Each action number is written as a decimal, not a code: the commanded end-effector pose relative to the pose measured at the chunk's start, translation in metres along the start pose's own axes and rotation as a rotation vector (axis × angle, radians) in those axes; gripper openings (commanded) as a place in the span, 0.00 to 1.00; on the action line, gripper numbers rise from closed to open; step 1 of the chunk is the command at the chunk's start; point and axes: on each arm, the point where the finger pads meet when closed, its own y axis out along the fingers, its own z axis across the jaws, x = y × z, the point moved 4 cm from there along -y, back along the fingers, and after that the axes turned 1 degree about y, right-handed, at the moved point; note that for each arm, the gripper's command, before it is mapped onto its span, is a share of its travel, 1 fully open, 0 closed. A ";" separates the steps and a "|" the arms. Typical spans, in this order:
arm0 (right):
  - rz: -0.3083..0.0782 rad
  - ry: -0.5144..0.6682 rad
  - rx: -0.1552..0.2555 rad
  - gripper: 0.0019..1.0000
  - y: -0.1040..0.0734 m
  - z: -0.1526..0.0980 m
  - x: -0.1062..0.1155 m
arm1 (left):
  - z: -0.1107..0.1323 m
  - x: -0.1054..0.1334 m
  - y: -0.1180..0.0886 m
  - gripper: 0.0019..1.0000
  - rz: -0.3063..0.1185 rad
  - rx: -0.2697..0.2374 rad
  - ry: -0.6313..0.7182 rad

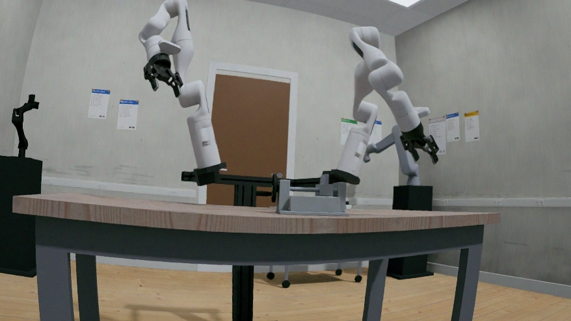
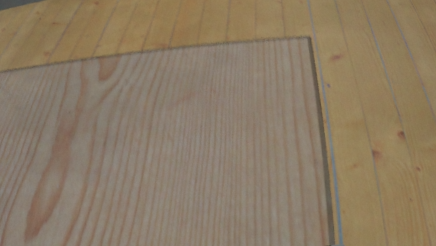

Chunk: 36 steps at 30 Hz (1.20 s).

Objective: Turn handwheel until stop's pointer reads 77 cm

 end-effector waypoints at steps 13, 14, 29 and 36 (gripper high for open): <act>-0.095 -0.234 0.026 1.00 -0.024 0.053 0.052 | -0.031 0.103 -0.097 1.00 -0.197 0.152 0.051; -0.102 -0.248 0.027 1.00 -0.026 0.056 0.055 | -0.033 0.107 -0.100 1.00 -0.204 0.156 0.054; -0.202 -0.422 0.021 1.00 -0.055 0.089 0.109 | -0.066 0.152 -0.140 1.00 -0.306 0.205 0.095; -0.244 -0.489 0.009 1.00 -0.069 0.100 0.132 | -0.082 0.171 -0.157 1.00 -0.351 0.224 0.114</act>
